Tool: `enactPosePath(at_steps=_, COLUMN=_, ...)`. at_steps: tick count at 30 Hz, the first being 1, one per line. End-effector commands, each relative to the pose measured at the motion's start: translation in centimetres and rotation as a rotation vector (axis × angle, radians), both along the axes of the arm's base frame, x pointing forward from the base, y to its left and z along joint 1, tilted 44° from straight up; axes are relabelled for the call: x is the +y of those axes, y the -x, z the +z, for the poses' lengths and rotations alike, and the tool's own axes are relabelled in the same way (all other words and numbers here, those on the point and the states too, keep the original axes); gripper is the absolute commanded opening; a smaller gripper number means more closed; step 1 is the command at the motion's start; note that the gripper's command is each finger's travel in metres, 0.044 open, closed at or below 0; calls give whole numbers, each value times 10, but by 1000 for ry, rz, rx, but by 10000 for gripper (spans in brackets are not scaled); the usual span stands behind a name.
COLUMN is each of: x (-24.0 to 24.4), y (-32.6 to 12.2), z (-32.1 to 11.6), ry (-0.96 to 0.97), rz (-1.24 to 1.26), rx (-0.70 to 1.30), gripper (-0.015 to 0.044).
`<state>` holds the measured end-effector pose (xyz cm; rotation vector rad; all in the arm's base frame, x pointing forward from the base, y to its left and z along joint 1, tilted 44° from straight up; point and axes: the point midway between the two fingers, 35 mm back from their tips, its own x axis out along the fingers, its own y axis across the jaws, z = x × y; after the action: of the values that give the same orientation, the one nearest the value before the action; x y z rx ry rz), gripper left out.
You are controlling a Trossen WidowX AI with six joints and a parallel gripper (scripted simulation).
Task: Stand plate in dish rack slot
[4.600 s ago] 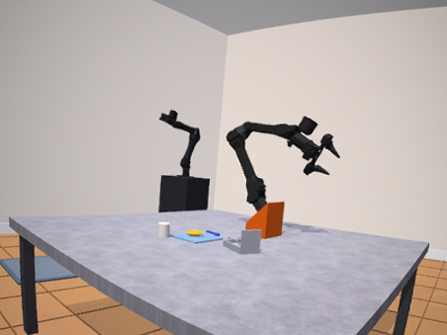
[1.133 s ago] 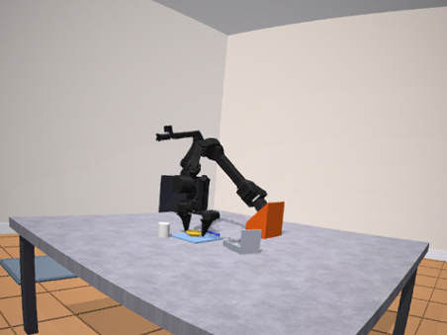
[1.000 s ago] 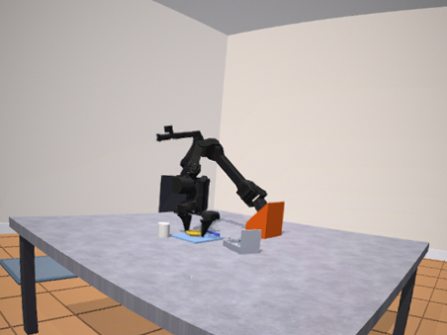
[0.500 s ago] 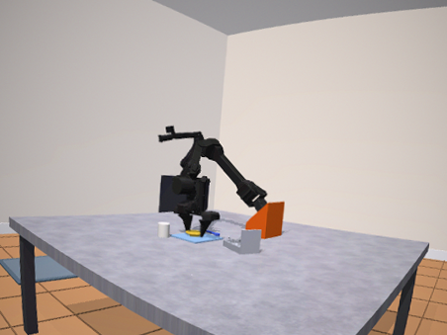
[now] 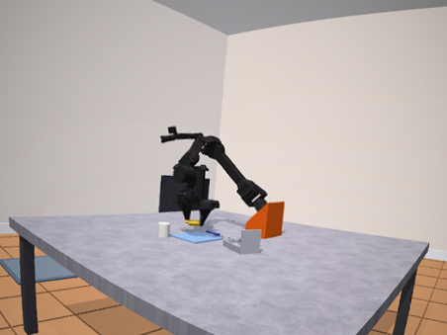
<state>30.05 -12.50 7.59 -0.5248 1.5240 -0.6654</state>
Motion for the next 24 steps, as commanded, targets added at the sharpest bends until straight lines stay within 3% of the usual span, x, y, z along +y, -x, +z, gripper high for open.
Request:
enactPosePath(at_steps=1, x=16, y=-5, z=14, ry=-7, rz=-3, rx=-6, gripper=0)
enactPosePath(at_steps=24, x=83, y=-17, z=82, ry=0, rz=-3, rx=-3, gripper=0)
